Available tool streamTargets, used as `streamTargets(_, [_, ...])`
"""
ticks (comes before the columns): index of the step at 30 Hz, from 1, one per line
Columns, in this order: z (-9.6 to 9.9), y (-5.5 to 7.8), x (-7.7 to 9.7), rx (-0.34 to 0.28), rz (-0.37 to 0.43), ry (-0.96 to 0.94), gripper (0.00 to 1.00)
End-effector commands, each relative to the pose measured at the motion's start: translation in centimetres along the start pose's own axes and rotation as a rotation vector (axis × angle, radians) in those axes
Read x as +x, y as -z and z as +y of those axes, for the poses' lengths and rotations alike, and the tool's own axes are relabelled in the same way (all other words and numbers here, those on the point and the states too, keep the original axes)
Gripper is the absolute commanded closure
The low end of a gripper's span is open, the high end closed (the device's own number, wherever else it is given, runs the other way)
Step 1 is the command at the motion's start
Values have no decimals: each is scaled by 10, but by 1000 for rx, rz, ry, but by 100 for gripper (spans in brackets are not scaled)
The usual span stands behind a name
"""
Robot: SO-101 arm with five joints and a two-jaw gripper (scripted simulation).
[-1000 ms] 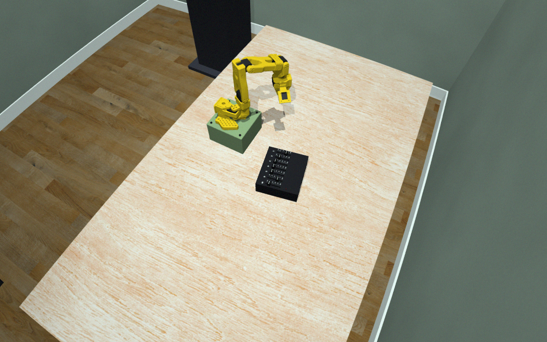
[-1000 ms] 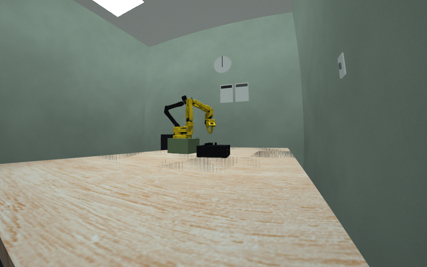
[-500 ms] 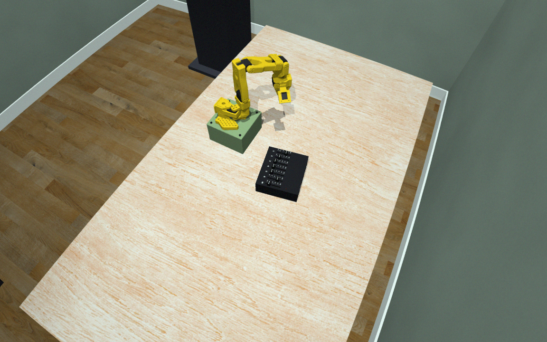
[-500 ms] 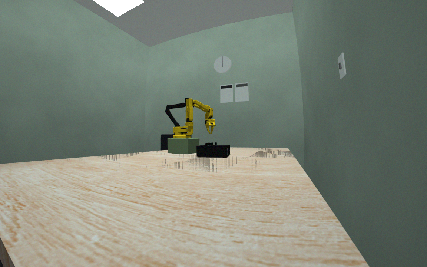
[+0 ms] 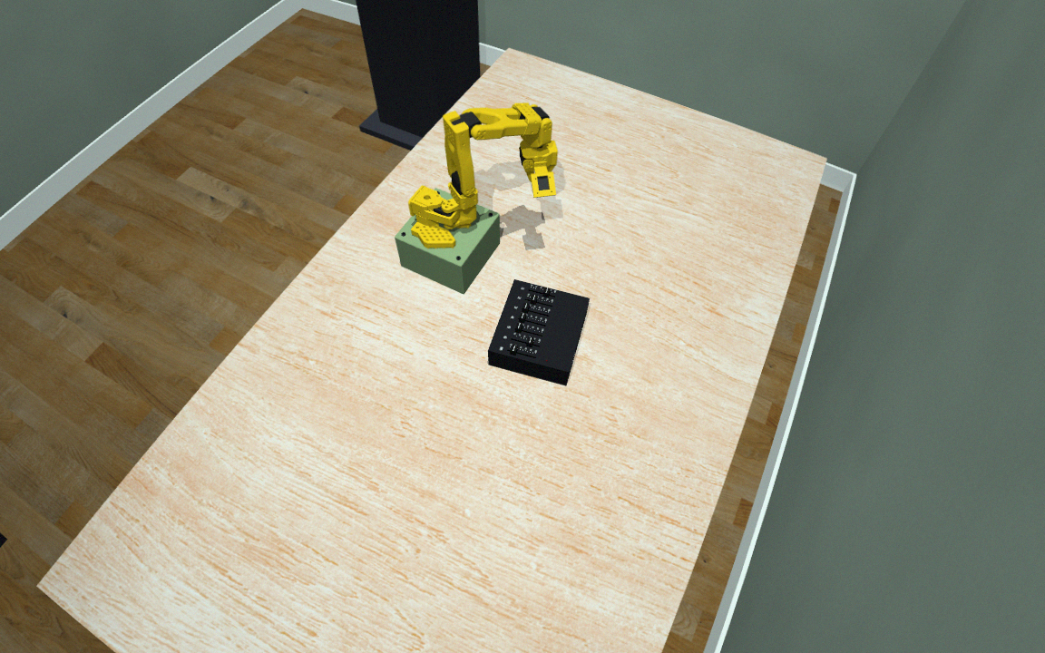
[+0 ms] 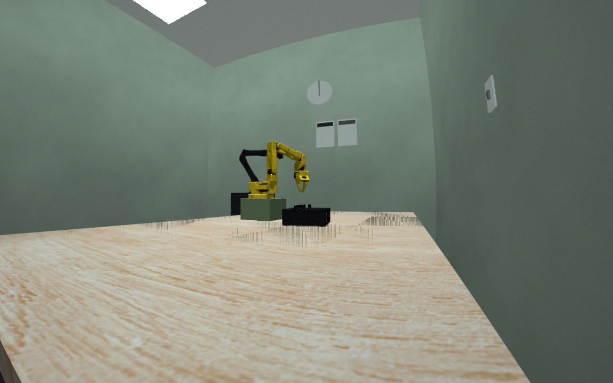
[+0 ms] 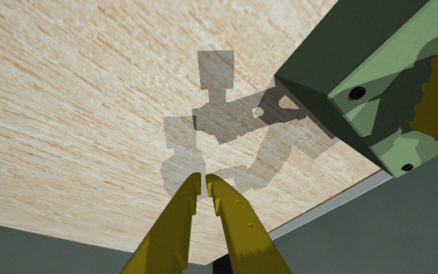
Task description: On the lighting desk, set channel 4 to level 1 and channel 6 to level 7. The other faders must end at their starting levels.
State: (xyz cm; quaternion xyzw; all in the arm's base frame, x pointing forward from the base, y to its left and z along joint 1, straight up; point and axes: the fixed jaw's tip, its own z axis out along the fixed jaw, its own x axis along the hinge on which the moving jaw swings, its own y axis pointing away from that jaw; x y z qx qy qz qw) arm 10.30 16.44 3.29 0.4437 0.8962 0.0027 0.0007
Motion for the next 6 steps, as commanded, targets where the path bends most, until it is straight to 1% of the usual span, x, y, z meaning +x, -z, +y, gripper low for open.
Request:
streamTargets(1, [-4, 1, 0, 9, -2, 13, 100])
streamTargets(6, [-4, 1, 0, 9, -2, 13, 100])
